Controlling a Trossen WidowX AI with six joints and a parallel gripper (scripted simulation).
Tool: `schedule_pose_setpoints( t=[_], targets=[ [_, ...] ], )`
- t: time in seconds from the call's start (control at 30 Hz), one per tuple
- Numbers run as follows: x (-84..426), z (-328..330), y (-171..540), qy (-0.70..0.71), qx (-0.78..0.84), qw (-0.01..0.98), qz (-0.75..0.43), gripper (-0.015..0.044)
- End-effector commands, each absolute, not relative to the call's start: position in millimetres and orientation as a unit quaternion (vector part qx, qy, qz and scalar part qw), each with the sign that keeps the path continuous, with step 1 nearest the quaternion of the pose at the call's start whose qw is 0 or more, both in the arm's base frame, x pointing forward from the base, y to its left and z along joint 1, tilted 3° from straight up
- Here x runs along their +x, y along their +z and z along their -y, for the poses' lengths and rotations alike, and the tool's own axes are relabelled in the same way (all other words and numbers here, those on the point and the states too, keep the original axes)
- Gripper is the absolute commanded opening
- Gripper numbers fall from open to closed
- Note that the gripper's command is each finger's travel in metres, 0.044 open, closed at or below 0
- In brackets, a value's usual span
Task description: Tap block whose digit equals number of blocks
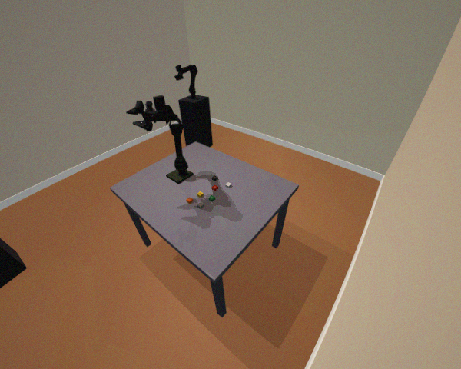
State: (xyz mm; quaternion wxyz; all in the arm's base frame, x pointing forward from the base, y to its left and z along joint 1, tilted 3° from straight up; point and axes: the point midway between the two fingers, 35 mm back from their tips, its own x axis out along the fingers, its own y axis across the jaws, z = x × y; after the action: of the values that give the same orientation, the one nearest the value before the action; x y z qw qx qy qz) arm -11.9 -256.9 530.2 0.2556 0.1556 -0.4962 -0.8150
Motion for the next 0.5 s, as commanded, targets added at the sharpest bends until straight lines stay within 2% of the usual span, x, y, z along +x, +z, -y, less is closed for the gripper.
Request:
schedule_pose_setpoints(
  t=[0.0,0.07,0.13,0.23,0.47],
  targets=[
    [-9.7,259.5,528.9,-0.818,0.156,0.262,0.487,0.04],
    [8.7,279.3,516.5,-0.842,0.159,0.315,0.409,0.04],
    [45.9,311.3,487.2,-0.863,0.156,0.409,0.253,0.04],
    [73.9,329.2,461.2,-0.858,0.148,0.472,0.137,0.04],
    [160.5,348.8,350.2,-0.732,0.104,0.628,-0.243,0.04]
  ],
)
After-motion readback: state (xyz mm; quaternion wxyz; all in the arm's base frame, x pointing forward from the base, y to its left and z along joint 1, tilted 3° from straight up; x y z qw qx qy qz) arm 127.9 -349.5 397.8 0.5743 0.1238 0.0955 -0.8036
